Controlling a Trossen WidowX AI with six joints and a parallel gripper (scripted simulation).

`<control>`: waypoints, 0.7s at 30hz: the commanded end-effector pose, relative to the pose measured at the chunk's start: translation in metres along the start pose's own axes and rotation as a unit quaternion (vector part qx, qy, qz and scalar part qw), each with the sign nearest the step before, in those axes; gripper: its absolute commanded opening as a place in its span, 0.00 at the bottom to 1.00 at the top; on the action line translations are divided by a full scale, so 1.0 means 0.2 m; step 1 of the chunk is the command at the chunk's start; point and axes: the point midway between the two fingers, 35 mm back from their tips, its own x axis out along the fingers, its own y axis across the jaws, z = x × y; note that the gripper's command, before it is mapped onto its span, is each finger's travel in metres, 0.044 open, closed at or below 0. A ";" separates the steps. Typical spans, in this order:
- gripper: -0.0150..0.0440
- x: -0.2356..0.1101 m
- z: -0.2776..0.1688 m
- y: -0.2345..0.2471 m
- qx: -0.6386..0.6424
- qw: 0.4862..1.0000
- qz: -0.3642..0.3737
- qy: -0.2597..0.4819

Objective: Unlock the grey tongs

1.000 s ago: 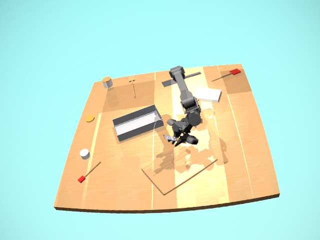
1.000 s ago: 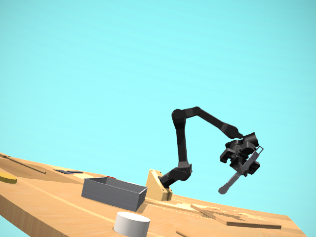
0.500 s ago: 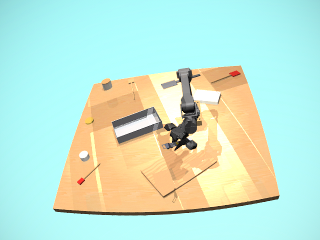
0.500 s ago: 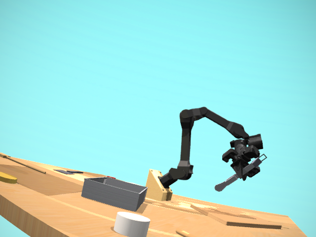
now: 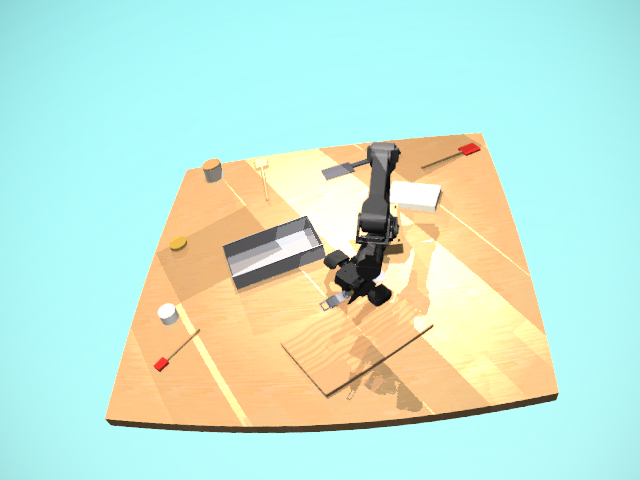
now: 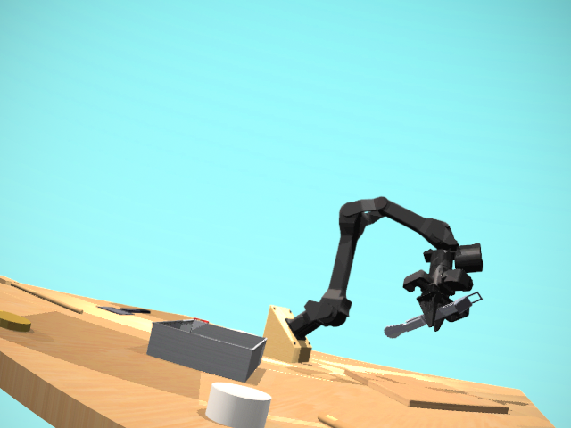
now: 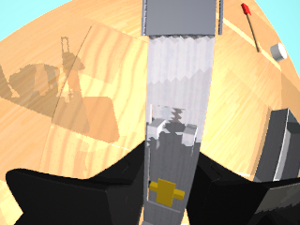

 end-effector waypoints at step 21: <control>0.00 0.02 -0.01 -0.02 0.017 0.989 0.032 0.142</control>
